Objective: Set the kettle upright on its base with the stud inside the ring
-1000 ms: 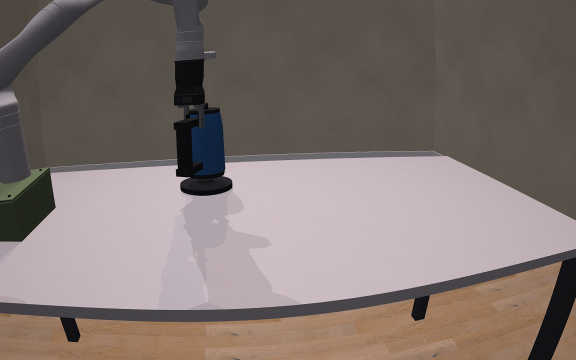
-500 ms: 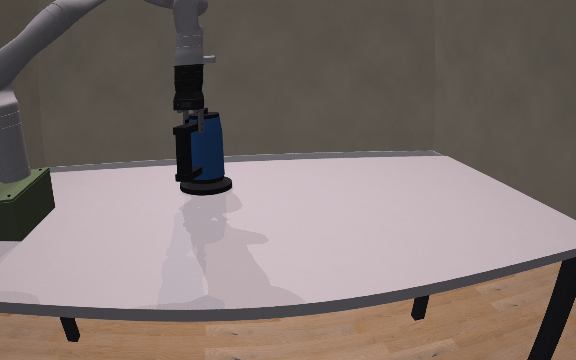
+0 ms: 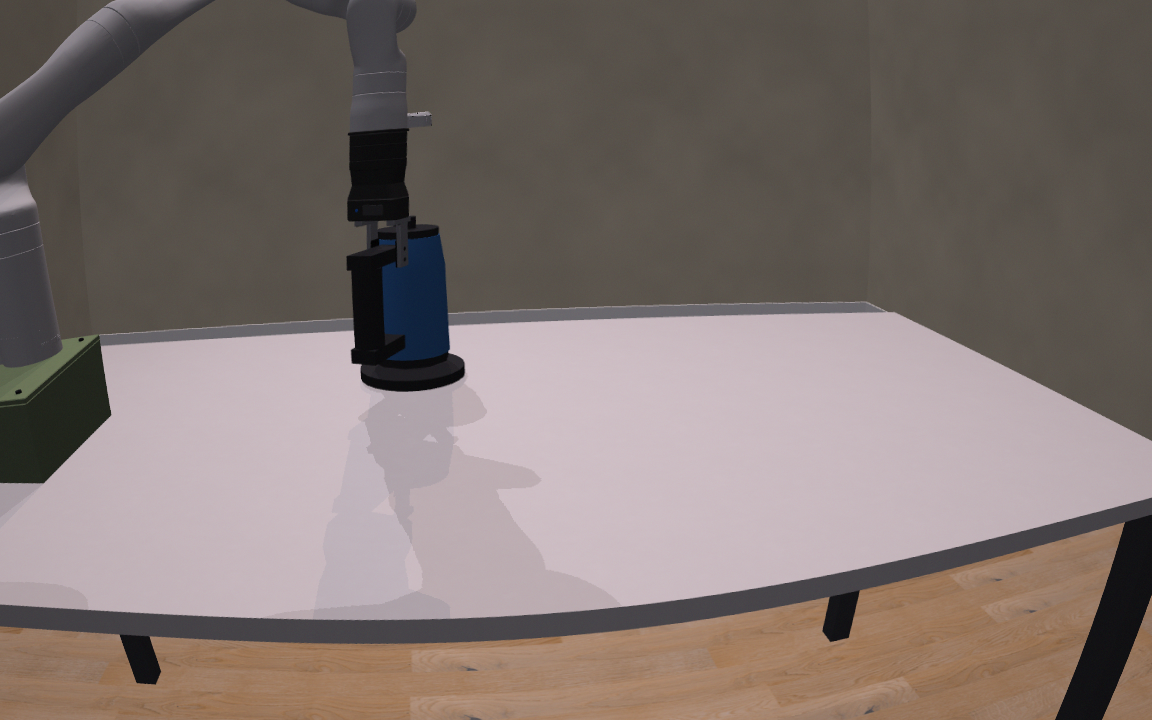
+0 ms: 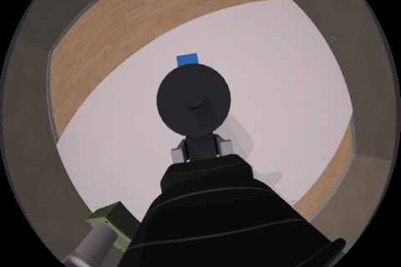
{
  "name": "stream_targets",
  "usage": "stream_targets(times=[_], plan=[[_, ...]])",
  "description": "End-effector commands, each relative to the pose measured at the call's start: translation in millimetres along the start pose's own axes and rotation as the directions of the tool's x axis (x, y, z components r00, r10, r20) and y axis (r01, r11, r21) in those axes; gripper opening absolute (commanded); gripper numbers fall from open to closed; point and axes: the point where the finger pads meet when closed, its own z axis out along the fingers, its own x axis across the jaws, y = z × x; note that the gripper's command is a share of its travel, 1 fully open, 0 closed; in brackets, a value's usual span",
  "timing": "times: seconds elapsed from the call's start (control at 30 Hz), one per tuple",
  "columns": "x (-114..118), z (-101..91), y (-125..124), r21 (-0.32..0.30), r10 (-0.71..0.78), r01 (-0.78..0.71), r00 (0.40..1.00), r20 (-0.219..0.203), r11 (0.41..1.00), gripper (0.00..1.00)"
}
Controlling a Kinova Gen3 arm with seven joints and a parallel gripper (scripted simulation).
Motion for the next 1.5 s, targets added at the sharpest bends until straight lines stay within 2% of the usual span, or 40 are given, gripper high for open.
stream_targets(times=[0.0, 1.47], plan=[[0.5, -1.2, -0.4, 0.002, 0.000, 0.000, 1.000, -0.002, 1.000, 0.00], [0.5, 3.3, -0.4, 0.002, 0.000, 0.000, 1.000, -0.002, 1.000, 0.00]])
